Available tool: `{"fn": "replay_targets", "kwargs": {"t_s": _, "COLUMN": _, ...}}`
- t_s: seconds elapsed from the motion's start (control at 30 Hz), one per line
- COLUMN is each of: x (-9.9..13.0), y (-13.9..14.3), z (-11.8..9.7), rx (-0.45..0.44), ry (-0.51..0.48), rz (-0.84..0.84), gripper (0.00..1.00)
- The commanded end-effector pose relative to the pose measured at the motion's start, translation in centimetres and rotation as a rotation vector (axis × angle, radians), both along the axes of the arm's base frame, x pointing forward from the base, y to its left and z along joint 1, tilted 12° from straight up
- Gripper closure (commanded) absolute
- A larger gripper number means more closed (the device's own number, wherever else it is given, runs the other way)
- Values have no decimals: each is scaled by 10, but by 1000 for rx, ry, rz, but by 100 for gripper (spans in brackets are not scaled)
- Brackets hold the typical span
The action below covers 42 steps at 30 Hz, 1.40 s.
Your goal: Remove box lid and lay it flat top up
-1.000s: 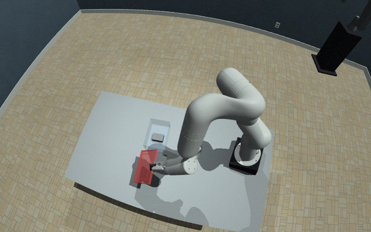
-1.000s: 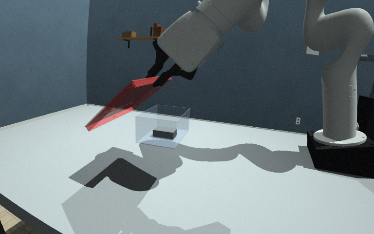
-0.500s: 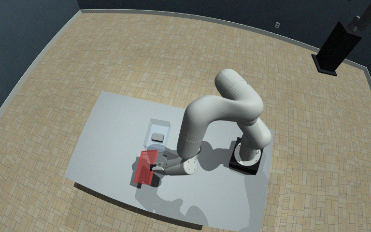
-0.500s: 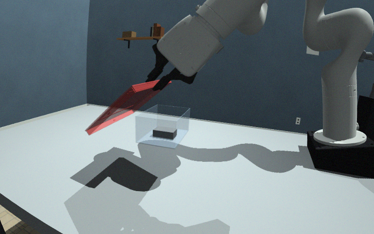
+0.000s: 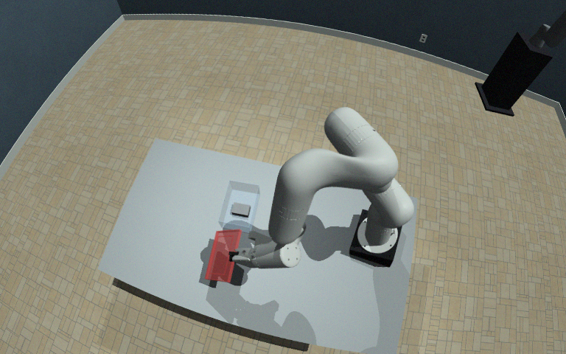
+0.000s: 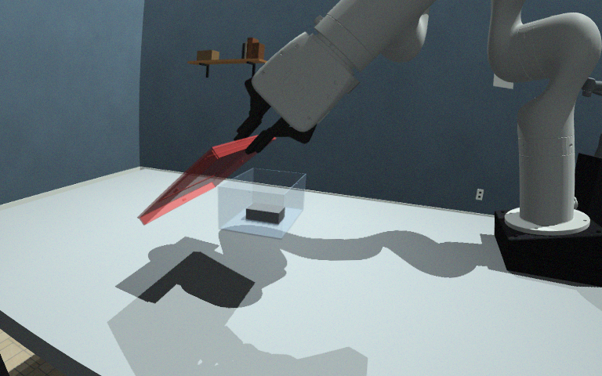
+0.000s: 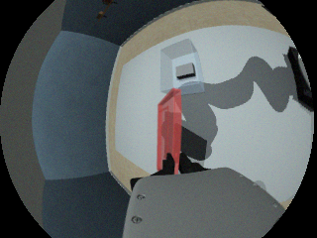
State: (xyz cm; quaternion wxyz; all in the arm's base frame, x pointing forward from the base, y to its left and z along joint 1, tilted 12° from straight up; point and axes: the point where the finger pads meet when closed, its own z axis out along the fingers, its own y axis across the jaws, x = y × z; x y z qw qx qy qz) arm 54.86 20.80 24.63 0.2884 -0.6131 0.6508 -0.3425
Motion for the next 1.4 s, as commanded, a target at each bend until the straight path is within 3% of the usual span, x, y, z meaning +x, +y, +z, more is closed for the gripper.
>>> {"fn": "replay_targets", "kwargs": {"t_s": 0.0, "x": 1, "y": 0, "z": 0, "rx": 1, "ry": -2, "rz": 0, "gripper": 100}}
{"fn": "replay_targets", "kwargs": {"t_s": 1.37, "x": 8, "y": -2, "z": -36, "rx": 1, "ry": -2, "rz": 0, "gripper": 100}}
